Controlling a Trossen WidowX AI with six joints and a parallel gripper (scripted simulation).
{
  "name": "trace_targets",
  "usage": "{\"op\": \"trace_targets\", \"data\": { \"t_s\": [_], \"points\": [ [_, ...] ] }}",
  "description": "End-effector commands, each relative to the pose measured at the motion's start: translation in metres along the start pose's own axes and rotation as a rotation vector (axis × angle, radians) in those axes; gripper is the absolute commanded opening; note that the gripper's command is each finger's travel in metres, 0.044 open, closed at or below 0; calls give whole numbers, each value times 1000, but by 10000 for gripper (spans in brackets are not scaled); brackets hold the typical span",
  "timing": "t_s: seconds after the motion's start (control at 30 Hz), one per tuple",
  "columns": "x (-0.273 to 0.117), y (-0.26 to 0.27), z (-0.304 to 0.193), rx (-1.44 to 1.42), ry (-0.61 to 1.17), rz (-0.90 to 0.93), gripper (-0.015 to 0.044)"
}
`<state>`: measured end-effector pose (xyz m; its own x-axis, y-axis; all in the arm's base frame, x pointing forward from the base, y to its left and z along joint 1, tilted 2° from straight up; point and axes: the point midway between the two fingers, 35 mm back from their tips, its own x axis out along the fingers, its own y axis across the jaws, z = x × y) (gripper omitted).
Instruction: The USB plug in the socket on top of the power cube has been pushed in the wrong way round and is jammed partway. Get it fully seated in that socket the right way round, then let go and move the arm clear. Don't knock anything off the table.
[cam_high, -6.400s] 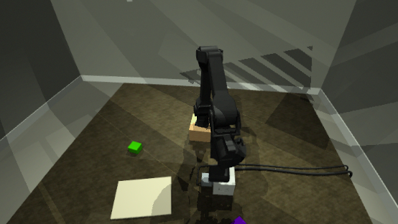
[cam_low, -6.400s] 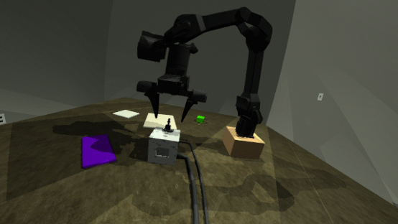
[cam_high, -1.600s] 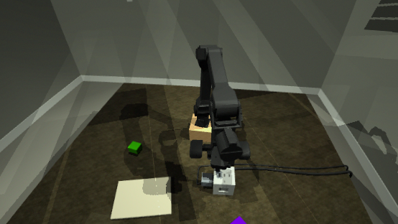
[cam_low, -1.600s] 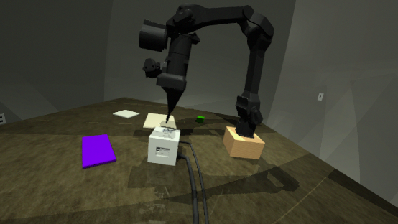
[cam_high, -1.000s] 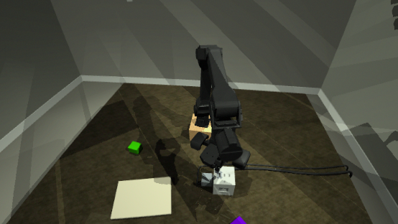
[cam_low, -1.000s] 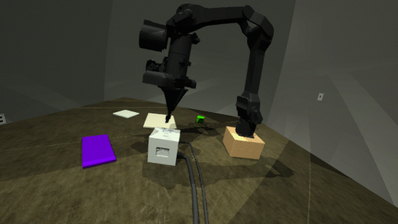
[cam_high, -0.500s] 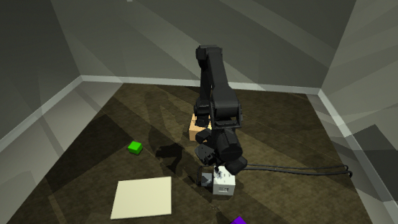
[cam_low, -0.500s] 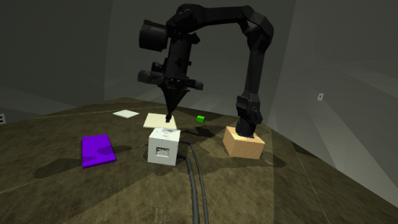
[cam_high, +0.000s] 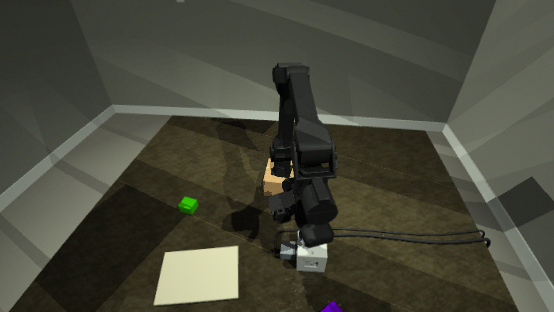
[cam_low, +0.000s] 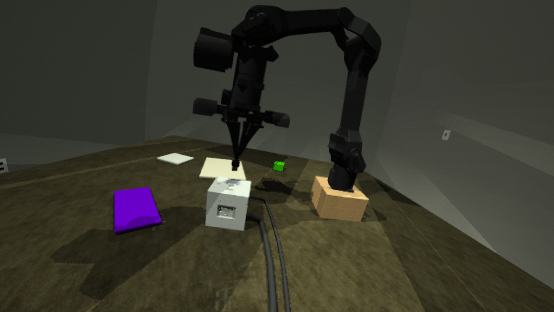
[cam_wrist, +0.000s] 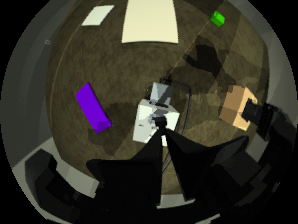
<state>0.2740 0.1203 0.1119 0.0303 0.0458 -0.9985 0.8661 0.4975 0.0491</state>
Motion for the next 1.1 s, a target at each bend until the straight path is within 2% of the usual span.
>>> {"op": "trace_targets", "data": {
  "t_s": [0.0,0.3,1.07],
  "points": [
    [0,0,0,123,0,-1,0],
    [0,0,0,341,0,-1,0],
    [1,0,-1,337,8,2,0]
  ]
}}
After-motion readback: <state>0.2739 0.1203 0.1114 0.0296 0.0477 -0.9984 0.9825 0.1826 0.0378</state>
